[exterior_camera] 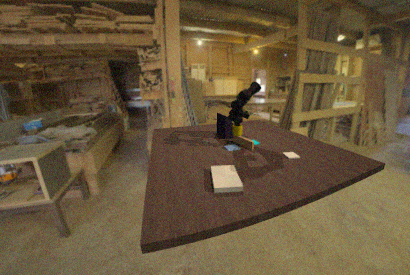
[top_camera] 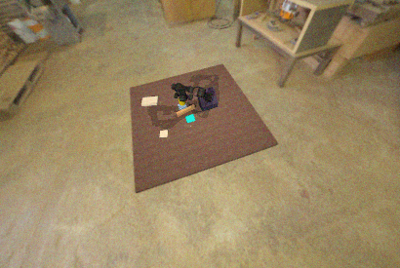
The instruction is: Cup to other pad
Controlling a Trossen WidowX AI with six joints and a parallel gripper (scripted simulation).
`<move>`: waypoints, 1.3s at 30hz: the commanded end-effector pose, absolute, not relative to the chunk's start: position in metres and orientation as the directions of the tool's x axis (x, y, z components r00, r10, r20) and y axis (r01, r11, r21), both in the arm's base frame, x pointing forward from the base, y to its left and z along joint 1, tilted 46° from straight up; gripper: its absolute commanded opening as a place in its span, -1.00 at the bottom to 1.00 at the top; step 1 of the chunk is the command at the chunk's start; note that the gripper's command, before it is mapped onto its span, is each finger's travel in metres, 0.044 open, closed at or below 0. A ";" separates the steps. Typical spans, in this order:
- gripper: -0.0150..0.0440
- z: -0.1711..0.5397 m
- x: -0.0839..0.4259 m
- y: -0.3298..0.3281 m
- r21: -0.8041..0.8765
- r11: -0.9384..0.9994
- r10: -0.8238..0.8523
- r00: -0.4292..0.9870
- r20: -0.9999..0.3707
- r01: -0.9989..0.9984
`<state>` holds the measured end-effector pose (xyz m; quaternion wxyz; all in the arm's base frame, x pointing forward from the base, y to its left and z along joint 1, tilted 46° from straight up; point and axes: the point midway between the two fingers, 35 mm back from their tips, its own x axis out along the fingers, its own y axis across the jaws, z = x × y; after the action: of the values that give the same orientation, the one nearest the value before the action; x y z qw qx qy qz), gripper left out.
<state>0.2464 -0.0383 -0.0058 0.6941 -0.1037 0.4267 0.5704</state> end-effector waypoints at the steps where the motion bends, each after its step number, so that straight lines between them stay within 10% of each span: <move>1: -0.49 0.000 0.243 -0.031 0.352 0.328 0.708 -0.019 -0.706 -0.877; 39: -0.49 0.055 0.231 0.019 0.354 0.326 0.710 -0.020 -0.703 -0.876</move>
<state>0.2344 0.0140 0.0522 0.6941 -0.1023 0.4258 0.5714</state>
